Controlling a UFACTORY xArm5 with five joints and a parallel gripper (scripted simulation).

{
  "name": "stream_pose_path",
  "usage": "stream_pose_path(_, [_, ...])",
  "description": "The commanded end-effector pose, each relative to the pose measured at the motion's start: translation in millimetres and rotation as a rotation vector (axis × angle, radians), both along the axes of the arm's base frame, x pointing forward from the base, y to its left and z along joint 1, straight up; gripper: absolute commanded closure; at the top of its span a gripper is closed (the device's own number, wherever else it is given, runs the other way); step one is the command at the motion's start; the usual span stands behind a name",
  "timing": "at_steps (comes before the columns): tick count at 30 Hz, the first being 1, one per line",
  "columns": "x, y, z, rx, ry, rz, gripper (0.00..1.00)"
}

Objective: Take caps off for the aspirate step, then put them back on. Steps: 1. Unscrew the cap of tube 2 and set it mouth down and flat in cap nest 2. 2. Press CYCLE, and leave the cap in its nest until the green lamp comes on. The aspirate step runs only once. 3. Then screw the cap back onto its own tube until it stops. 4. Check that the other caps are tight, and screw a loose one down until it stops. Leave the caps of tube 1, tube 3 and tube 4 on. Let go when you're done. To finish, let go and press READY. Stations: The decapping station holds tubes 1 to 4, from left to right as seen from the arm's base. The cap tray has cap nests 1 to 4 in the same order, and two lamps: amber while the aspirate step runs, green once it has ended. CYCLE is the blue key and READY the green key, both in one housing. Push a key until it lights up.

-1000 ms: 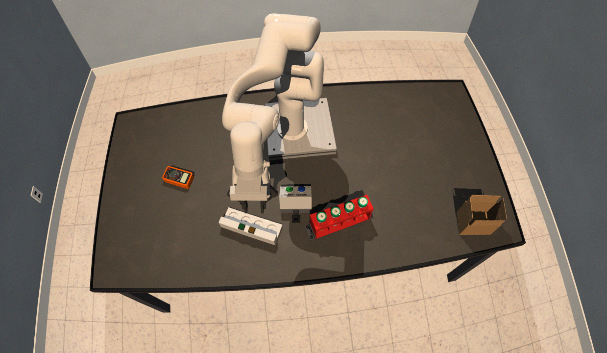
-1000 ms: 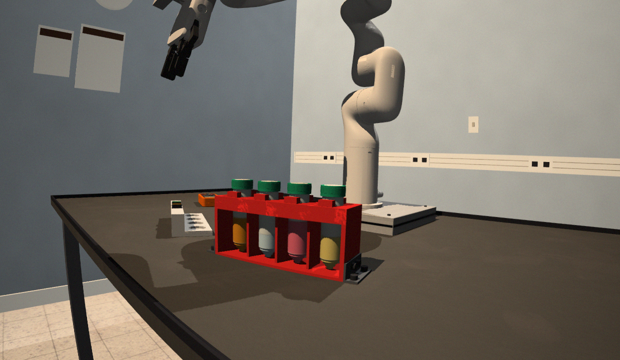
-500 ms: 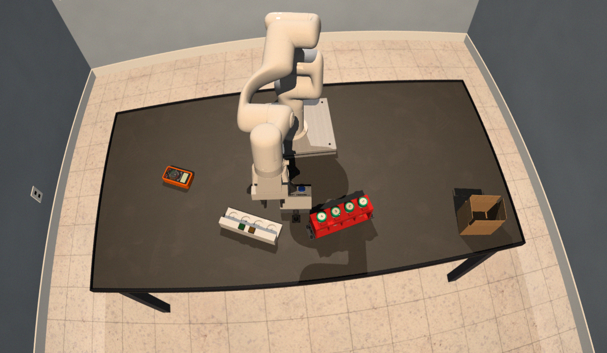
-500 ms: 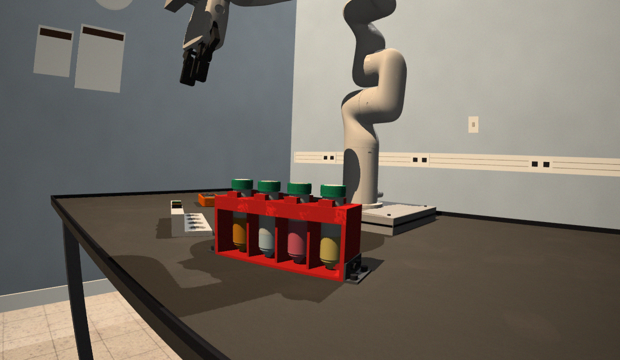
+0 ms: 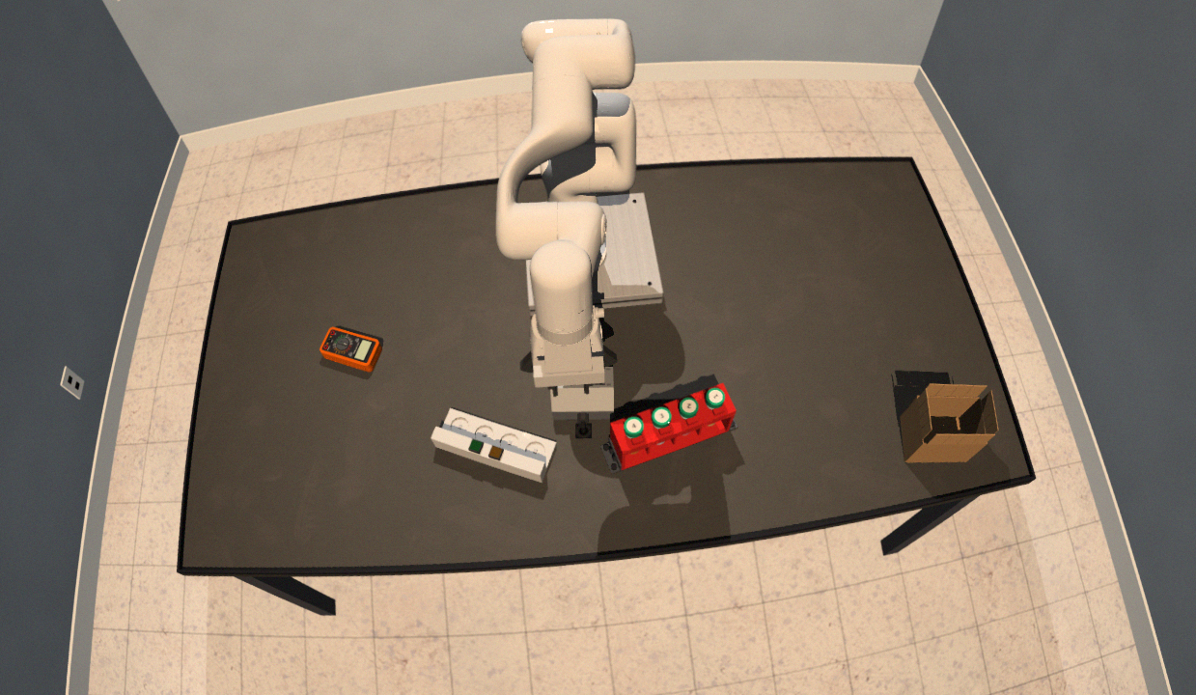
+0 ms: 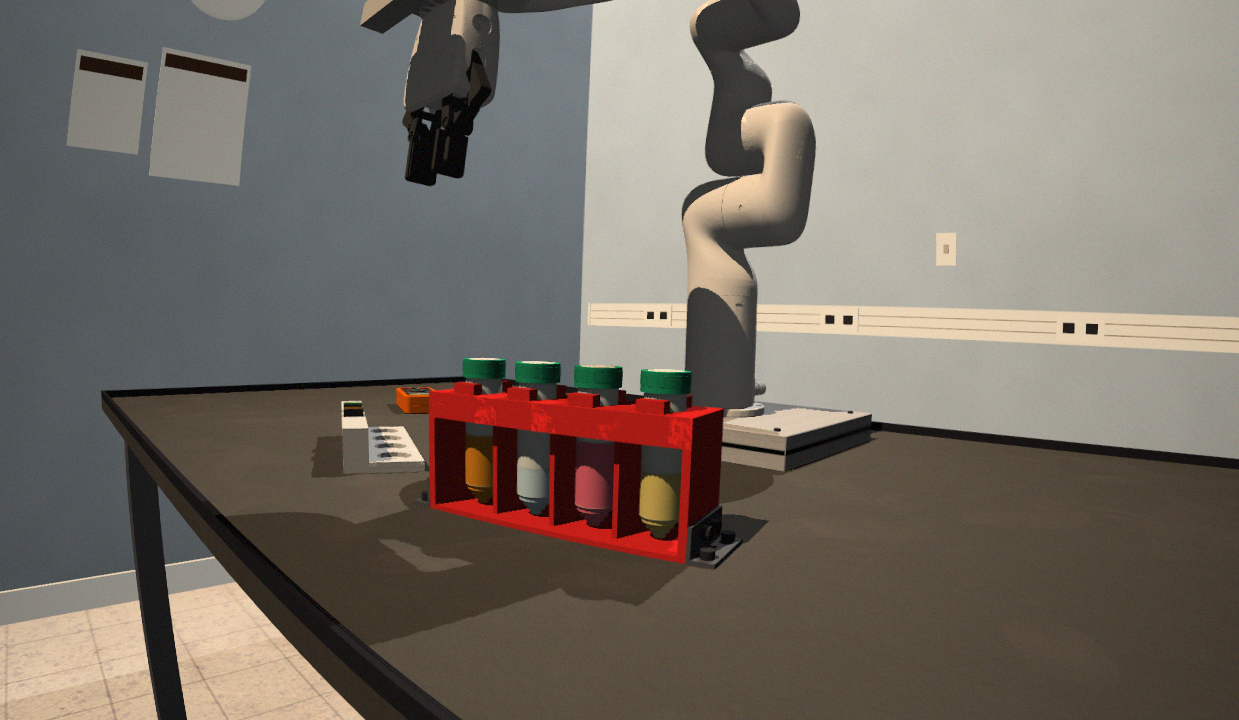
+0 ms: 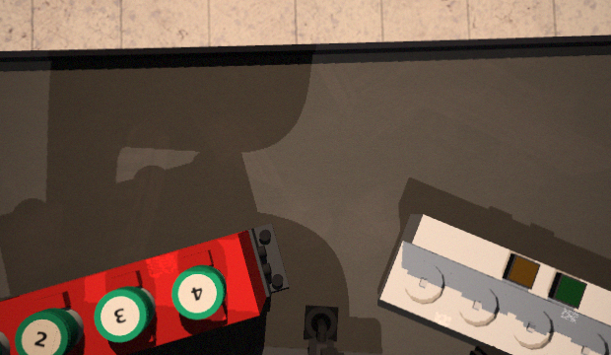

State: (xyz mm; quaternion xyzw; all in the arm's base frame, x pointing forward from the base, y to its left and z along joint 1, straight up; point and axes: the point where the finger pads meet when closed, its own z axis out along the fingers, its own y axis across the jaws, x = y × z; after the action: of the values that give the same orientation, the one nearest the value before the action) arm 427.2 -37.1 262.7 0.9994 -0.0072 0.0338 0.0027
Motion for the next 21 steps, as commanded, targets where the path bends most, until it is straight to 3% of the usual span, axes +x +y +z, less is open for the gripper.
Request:
stream_pose_path(1, [-6.4,6.7,-23.7,-0.001,-0.001,0.046,0.54])
stream_pose_path(9, [-16.8,10.6,-85.2,-0.005,0.002,0.171,0.54])
stream_pose_path(11, [-16.8,10.6,-85.2,-0.005,0.002,0.171,0.54])
stream_pose_path(16, [-23.4,13.1,-124.1,-0.008,0.005,0.25,0.54])
stream_pose_path(21, [-23.8,13.3,-126.5,-0.011,0.007,0.333,0.54])
